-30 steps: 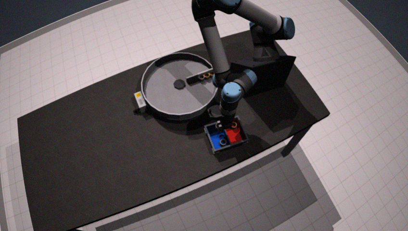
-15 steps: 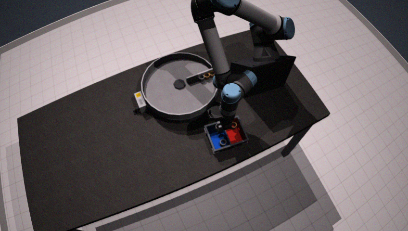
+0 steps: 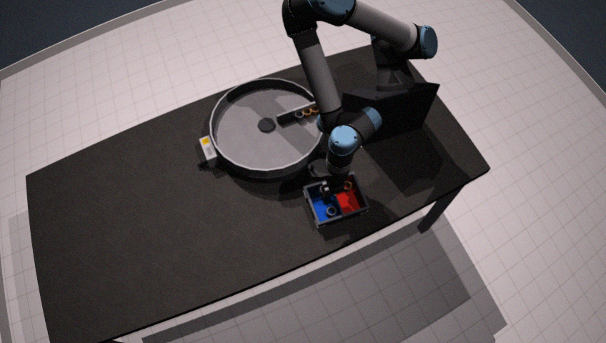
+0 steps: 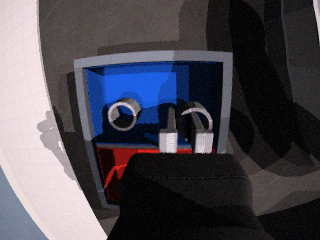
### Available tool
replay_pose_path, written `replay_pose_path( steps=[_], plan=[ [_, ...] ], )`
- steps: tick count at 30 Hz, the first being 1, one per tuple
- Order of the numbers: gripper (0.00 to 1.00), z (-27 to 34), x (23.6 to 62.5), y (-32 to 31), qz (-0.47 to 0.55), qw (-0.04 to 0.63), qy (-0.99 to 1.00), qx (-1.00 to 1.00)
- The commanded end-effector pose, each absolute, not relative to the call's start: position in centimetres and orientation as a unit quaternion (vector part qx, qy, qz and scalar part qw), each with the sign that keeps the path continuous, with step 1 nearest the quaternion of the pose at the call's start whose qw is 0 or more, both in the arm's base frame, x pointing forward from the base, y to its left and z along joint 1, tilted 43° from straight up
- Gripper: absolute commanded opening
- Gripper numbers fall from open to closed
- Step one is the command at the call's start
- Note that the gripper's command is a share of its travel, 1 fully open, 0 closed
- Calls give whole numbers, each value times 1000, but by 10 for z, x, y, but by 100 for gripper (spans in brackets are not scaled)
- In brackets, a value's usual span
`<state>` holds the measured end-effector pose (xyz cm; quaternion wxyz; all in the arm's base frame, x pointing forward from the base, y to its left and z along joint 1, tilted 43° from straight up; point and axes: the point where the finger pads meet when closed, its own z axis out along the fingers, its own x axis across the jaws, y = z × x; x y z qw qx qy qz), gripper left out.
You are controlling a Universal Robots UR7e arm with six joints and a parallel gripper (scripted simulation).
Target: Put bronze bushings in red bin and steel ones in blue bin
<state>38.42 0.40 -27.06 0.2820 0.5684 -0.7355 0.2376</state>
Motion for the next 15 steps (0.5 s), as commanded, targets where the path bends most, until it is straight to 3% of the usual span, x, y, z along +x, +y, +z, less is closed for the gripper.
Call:
replay_pose_path(
  steps=[1,15],
  plan=[
    [0,-271,385,4,238,281,-736,569],
    [0,-276,383,-1,238,281,-736,569]
  ],
)
